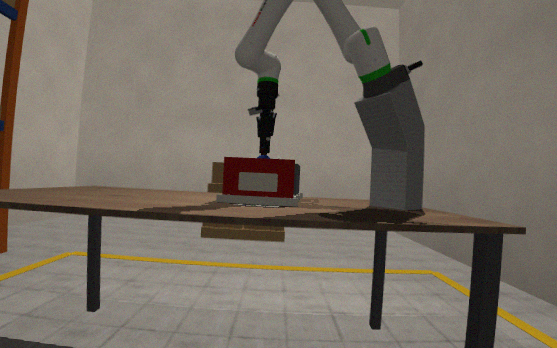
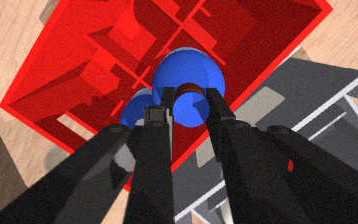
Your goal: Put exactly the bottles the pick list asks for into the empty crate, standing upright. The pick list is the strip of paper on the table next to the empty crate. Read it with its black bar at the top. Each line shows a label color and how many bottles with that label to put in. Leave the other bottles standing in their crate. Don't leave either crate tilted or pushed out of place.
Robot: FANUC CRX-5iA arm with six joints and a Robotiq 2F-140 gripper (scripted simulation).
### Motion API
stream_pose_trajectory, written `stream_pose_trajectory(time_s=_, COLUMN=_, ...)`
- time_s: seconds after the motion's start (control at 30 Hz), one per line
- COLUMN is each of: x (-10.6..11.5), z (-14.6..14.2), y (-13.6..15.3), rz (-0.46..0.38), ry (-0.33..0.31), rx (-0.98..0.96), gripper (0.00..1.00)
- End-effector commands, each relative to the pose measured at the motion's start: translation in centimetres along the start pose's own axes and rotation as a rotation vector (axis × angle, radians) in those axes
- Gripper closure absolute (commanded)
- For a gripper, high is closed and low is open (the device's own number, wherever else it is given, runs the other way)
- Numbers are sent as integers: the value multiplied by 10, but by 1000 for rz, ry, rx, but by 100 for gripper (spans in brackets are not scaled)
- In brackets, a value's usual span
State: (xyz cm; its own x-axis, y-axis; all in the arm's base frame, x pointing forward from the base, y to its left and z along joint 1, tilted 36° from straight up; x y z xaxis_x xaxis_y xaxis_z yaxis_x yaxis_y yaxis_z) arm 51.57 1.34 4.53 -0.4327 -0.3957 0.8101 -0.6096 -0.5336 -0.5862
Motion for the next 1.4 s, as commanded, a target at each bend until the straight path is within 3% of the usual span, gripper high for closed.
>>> stream_pose_trajectory(time_s=0.0, x=-2, z=1, y=0, rz=1, ry=1, rx=0, gripper=90)
stream_pose_trajectory(time_s=1.37, x=-39, z=1, y=0, rz=1, ry=1, rx=0, gripper=90)
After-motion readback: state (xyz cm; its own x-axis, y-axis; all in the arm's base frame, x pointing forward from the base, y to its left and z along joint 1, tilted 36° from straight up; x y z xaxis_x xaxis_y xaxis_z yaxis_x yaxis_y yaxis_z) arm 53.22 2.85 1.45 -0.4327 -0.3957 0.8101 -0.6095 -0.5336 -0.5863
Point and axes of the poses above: the point where the finger pads meet when closed, its own x axis back along the fingers, its own z axis across the jaws, y = z × x, the point moved 5 cm from there along x, back along the fingers, and after that the axes turned 3 degrees about -x, right-handed, at the moved point
